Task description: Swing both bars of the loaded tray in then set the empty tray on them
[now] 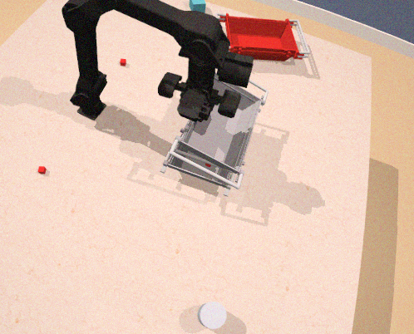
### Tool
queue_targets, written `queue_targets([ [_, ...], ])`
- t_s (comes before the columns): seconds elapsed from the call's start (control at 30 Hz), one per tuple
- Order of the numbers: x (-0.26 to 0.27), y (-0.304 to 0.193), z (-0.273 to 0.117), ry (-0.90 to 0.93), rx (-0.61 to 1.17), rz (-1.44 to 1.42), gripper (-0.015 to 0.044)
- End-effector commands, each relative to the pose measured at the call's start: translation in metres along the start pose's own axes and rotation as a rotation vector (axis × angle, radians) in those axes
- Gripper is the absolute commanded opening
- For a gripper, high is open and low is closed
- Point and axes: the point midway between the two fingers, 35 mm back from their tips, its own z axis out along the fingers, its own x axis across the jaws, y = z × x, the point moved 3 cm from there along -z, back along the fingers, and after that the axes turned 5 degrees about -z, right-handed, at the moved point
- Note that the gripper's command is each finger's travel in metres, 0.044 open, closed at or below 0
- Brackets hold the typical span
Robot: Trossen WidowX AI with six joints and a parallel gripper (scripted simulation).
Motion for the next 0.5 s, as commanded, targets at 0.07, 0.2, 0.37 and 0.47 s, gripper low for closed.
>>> queue_targets([
  [0.07, -0.0043, 0.002, 0.0043, -0.024, 0.0, 0.007, 0.0],
  [0.2, -0.0005, 0.0003, 0.0007, -0.002, 0.0, 0.0, 0.0],
  [0.37, -0.0044, 0.0027, 0.0057, -0.013, 0.0, 0.004, 0.0],
  [0.47, -0.0076, 0.0046, 0.0098, -0.022, 0.0, 0.007, 0.0],
])
